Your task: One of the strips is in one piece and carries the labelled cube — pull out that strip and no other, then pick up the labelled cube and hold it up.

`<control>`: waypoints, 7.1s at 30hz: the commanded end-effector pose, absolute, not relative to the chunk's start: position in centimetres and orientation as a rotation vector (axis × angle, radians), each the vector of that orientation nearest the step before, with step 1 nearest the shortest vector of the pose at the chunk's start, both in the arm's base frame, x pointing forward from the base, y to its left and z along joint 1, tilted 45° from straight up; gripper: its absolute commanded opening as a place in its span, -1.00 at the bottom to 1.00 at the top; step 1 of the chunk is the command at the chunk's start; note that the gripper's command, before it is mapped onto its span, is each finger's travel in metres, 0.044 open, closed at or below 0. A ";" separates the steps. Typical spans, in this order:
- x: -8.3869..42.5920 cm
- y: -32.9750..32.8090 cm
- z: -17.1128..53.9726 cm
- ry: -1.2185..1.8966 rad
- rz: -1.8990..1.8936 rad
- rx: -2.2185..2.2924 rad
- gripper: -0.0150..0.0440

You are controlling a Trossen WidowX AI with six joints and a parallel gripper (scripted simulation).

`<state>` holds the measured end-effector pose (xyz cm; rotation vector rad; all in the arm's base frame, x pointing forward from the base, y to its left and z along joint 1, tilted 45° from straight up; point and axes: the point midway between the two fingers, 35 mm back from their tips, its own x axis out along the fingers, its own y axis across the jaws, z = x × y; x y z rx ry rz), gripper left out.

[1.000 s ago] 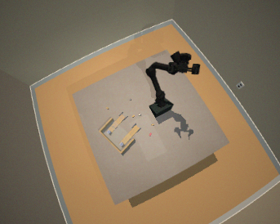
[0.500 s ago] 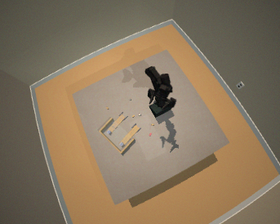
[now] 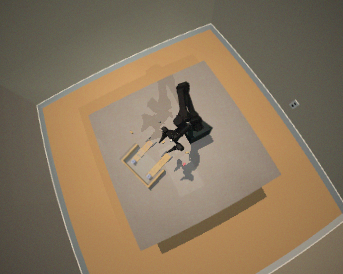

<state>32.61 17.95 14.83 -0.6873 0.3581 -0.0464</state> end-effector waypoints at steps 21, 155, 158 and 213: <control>32.1 3.8 7.8 0.666 -0.369 -0.718 0.69; 34.1 -5.2 -8.9 1.660 -0.465 -0.749 -0.49; 34.1 -5.2 -8.9 1.660 -0.465 -0.749 -0.49; 26.6 -6.0 -7.5 1.663 -0.464 -0.751 -0.49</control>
